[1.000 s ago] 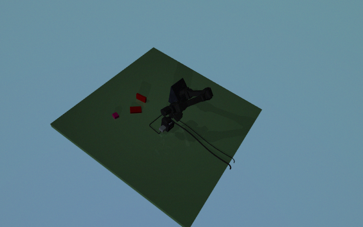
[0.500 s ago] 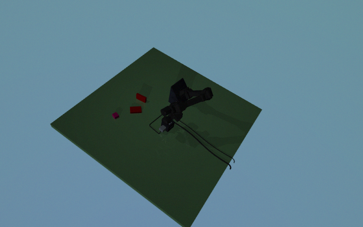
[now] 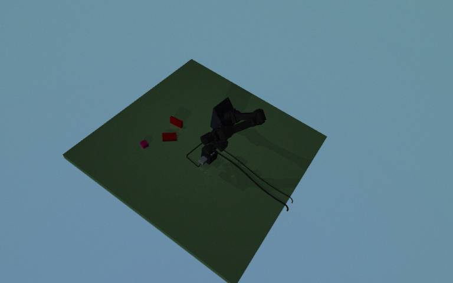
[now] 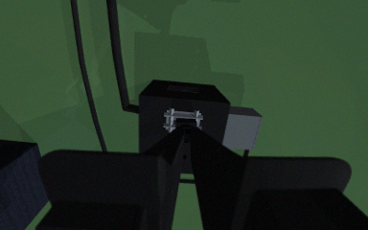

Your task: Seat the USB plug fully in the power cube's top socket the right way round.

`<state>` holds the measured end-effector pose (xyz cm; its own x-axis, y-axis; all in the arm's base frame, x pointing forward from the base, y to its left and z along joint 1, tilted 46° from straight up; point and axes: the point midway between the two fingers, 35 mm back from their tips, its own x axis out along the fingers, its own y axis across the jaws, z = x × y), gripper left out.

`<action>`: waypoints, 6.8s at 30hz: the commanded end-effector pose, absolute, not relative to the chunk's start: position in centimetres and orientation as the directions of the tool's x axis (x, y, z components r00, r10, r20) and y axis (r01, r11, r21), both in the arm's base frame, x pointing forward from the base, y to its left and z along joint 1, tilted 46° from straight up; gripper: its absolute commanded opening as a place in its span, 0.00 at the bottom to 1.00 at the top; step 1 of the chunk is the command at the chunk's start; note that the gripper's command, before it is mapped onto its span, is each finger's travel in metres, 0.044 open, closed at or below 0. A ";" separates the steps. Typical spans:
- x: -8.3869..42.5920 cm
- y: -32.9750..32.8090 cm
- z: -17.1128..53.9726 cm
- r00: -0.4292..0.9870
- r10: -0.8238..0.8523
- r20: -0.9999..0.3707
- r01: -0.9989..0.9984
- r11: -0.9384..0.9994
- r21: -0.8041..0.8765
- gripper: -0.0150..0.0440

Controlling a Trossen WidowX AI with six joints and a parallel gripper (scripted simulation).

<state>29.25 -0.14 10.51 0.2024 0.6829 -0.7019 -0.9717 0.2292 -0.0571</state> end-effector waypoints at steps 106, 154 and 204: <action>28.5 -2.0 12.4 0.199 0.685 -0.700 -0.164 0.728 0.666 0.25; 28.5 -2.0 12.4 0.199 0.685 -0.700 0.868 0.208 0.451 0.25; 28.6 -2.0 12.3 0.200 0.681 -0.704 0.971 -0.232 0.052 0.25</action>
<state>28.67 -1.98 12.39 0.2027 0.6834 -0.7013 0.9718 -0.2286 0.0582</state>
